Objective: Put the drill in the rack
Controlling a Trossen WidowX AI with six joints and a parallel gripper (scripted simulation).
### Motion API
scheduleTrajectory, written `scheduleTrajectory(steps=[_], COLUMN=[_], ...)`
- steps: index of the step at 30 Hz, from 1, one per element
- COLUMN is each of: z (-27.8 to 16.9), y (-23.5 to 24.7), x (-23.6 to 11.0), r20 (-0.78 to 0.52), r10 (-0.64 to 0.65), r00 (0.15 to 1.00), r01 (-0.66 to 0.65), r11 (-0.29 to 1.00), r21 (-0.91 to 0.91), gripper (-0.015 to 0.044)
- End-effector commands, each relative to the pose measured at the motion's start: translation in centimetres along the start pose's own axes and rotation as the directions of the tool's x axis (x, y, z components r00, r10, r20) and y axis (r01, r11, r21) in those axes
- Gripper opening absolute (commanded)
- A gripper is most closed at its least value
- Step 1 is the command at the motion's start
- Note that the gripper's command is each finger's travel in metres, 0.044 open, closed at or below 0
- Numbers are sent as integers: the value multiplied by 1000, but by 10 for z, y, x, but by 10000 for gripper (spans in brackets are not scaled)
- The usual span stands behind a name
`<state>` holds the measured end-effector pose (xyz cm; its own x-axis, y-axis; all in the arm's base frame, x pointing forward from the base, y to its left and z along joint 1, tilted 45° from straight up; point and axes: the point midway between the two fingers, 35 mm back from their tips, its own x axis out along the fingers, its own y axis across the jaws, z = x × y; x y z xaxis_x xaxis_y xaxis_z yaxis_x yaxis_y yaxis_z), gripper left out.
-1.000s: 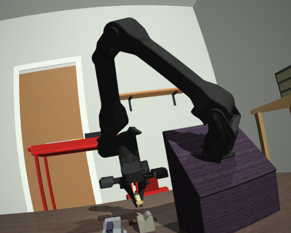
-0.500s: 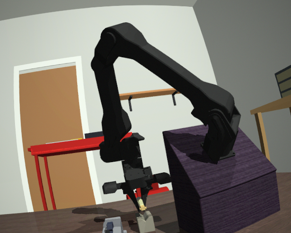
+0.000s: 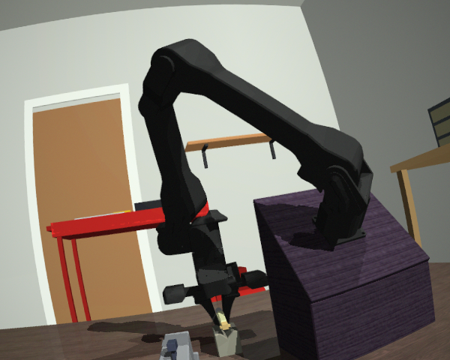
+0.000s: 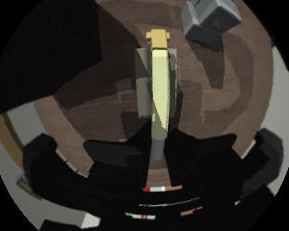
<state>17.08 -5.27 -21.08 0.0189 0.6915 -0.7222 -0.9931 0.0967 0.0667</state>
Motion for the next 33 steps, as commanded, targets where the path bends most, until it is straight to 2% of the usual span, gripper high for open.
scheduleTrajectory(steps=[1,13,29,30,33], z=[0,1,1,0,1], y=[0,0,0,0,1], x=[5,18,14,12,-6], r20=[4,5,1,1,3], r10=[-2,-2,0,-1,-2], r00=[1000,1000,1000,1000,1000], r01=[2,2,0,1,2], r11=[1000,1000,1000,1000,1000], r21=[4,4,0,1,4], gripper=[0,0,420,440,440])
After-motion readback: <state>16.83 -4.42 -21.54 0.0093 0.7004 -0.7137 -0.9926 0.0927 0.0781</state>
